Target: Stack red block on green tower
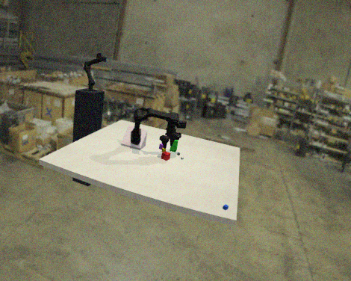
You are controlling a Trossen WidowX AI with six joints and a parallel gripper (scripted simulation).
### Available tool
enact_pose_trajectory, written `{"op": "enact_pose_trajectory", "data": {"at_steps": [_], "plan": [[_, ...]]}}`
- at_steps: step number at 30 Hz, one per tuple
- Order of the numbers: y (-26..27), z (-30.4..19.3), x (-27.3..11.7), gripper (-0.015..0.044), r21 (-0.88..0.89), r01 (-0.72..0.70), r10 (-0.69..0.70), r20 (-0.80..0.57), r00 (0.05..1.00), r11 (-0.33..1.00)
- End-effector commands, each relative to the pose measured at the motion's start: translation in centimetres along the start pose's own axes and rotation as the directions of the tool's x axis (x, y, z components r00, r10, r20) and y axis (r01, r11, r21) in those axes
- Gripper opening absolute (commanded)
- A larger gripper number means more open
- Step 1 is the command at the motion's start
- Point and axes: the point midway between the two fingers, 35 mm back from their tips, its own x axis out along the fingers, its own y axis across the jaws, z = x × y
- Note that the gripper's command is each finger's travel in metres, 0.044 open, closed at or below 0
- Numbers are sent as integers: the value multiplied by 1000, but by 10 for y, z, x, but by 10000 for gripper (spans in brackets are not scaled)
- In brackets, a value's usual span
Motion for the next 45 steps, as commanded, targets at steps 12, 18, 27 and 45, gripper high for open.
{"op": "enact_pose_trajectory", "data": {"at_steps": [12,18,27,45], "plan": [[-1,-4,40,440,-2,7,-7,-3,1000,1000],[-1,-3,50,440,-2,7,-7,-2,1000,1000],[-1,-3,64,440,-2,7,-7,-2,1000,1000],[-2,-5,89,440,-2,10,-10,-1,1000,1000]]}}
